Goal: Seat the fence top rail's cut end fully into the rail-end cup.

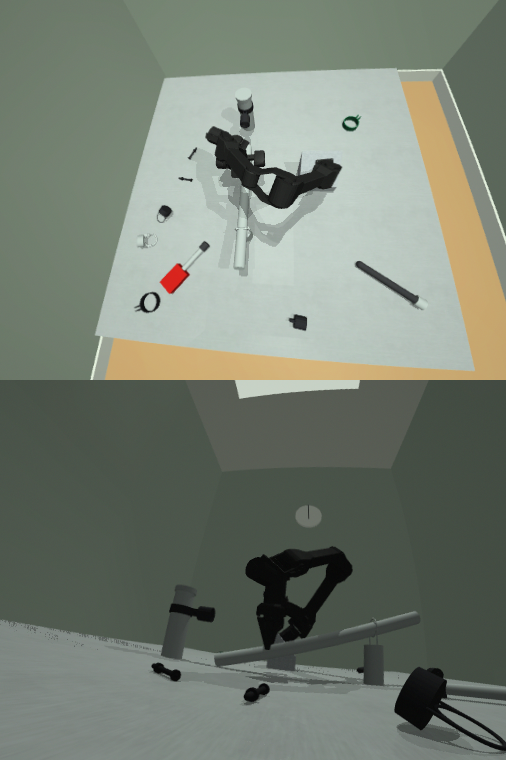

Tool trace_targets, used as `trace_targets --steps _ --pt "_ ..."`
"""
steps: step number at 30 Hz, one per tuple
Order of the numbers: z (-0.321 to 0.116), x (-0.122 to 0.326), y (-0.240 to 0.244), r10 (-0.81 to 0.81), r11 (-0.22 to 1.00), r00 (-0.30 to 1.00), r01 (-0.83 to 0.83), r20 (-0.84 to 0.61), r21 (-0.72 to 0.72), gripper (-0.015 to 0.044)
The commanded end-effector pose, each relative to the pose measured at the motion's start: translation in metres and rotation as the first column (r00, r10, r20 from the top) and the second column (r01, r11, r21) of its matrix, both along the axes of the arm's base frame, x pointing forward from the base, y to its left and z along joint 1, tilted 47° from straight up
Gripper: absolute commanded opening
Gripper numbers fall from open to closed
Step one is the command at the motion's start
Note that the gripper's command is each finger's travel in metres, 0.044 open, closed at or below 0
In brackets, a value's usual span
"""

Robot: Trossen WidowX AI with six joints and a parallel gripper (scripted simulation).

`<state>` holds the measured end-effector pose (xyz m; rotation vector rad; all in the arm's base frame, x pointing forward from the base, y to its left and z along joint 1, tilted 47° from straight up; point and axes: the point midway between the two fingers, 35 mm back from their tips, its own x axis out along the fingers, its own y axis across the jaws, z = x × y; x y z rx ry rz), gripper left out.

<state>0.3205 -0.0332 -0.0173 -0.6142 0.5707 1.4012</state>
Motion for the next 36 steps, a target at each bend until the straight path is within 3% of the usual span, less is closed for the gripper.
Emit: trace_targets --steps 1,18,26,36 --pt "-0.006 0.000 0.006 -0.005 1.000 1.000 0.005 -0.005 0.007 0.0440" --pt "-0.022 0.000 0.025 -0.005 1.000 1.000 0.005 -0.004 0.010 0.0440" --pt "-0.022 0.000 0.025 -0.005 1.000 1.000 0.005 -0.004 0.010 0.0230" --pt "-0.022 0.000 0.025 -0.005 1.000 1.000 0.005 -0.004 0.010 0.0163"
